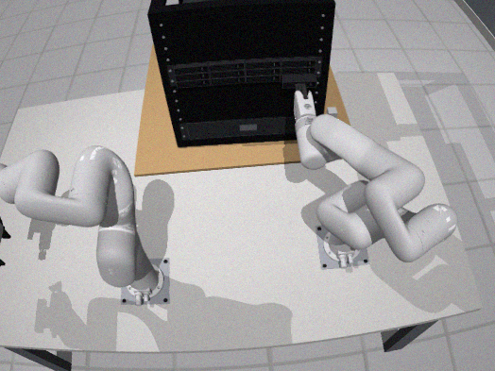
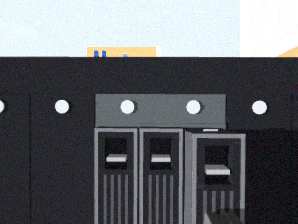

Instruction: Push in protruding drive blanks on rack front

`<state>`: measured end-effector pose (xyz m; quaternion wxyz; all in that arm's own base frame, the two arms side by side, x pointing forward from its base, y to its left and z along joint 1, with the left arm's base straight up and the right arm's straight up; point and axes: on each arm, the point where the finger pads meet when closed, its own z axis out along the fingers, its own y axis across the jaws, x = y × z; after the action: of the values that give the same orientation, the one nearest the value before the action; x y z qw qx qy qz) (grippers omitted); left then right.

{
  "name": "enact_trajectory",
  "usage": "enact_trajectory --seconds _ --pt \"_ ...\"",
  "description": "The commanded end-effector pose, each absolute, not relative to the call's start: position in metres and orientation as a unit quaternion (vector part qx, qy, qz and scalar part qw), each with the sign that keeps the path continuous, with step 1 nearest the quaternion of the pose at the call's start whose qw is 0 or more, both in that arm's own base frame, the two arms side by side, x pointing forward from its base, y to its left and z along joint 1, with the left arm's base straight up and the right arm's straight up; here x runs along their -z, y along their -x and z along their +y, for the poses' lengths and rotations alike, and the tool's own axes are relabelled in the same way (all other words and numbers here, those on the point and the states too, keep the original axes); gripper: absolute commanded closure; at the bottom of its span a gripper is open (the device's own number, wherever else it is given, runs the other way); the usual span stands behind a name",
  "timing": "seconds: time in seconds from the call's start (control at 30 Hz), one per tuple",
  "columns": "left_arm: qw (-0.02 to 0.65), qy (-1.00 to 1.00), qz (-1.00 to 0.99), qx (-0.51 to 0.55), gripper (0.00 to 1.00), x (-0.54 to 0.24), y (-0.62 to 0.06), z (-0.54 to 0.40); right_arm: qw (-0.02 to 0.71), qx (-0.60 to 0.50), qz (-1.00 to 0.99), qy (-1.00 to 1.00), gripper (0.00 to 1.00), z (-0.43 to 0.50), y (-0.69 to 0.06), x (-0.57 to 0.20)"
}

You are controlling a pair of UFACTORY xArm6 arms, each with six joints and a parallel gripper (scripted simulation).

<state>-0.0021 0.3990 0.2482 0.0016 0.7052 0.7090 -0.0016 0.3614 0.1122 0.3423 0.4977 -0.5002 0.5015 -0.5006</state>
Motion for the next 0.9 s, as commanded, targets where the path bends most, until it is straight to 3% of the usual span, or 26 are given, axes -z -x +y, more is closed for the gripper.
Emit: enact_trajectory --seconds 0.0,0.87 --pt "0.000 -0.705 0.709 0.000 0.00 -0.250 0.002 0.400 0.499 0.501 0.501 0.499 1.00 0.112 -0.366 -0.344" --pt "0.000 -0.705 0.709 0.000 0.00 -0.250 0.002 0.400 0.499 0.501 0.501 0.499 1.00 0.112 -0.389 -0.344"
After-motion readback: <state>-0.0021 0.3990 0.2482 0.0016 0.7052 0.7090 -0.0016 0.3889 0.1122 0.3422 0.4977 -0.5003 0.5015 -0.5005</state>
